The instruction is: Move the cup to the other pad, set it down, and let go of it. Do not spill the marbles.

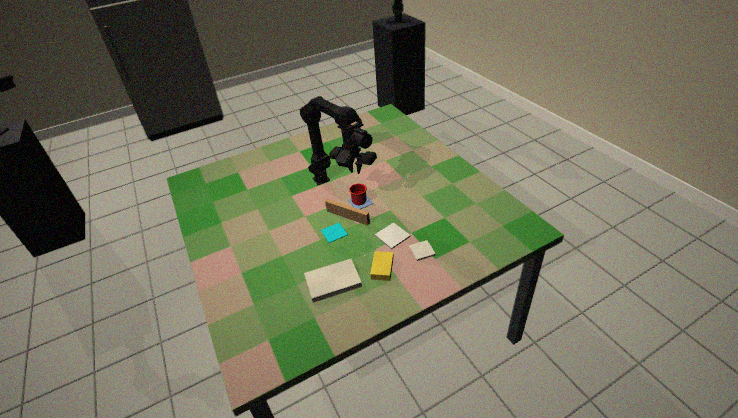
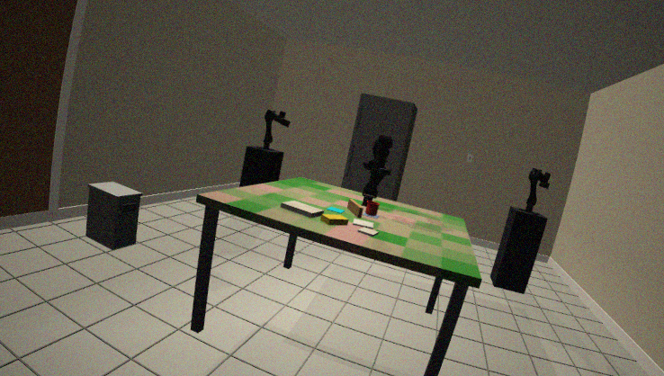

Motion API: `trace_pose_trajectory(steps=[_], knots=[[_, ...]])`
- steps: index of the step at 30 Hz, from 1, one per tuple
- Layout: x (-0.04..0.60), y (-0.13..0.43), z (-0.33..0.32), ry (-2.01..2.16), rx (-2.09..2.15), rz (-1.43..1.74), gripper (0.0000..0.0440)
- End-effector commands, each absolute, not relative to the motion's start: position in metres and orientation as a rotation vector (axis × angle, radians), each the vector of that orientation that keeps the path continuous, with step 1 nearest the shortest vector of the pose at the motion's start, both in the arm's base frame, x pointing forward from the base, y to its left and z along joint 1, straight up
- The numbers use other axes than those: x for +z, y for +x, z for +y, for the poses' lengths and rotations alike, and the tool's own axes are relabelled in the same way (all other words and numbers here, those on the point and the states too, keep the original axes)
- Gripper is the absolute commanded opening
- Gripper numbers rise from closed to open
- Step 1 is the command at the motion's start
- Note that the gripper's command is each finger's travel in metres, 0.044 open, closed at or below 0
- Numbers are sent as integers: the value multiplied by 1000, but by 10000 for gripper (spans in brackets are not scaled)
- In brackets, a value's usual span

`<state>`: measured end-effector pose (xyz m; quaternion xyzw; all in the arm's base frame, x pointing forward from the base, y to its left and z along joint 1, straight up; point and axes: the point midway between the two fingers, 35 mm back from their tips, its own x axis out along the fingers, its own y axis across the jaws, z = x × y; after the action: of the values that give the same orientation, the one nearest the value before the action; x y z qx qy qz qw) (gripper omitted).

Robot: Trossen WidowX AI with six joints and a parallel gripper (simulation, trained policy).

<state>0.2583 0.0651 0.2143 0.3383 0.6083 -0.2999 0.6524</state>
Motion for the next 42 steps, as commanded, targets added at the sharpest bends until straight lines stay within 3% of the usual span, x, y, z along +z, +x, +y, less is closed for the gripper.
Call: trace_pose_trajectory(steps=[1, 42], knots=[[208, 256, 62, 761, -723, 1396, 139], [115, 237, 57, 635, -921, 1520, 184]])
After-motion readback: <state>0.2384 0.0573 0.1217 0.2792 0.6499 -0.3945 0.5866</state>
